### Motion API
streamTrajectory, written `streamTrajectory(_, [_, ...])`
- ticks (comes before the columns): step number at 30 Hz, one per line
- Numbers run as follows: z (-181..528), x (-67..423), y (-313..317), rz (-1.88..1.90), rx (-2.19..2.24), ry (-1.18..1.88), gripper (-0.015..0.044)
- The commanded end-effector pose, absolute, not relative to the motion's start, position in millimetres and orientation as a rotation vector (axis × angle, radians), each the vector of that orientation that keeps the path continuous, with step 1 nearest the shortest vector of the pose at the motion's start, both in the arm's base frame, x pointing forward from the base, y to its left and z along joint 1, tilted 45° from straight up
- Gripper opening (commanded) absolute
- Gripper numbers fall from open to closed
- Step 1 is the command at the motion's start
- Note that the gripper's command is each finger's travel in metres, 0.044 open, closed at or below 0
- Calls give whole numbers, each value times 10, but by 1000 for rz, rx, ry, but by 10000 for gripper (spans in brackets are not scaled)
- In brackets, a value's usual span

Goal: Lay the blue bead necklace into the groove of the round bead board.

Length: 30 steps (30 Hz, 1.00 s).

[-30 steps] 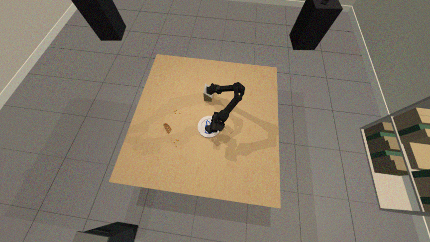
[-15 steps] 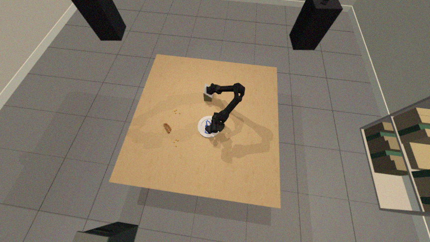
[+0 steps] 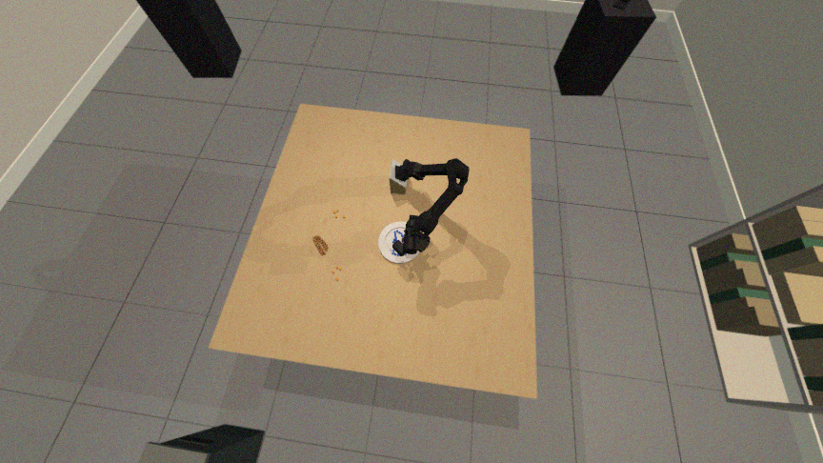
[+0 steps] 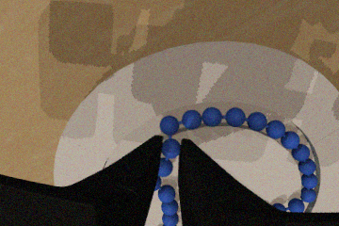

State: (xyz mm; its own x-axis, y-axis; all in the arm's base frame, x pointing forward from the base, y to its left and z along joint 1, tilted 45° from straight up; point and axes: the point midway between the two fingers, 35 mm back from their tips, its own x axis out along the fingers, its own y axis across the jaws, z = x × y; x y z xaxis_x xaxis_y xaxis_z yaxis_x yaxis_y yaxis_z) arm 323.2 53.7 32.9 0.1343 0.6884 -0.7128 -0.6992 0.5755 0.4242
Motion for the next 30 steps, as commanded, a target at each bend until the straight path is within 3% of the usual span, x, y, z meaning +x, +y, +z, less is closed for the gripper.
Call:
streamTrajectory(1, [332,3234,535,1005,-13,1025,0])
streamTrajectory(30, [372,3211,498,1005,-8,1029,0])
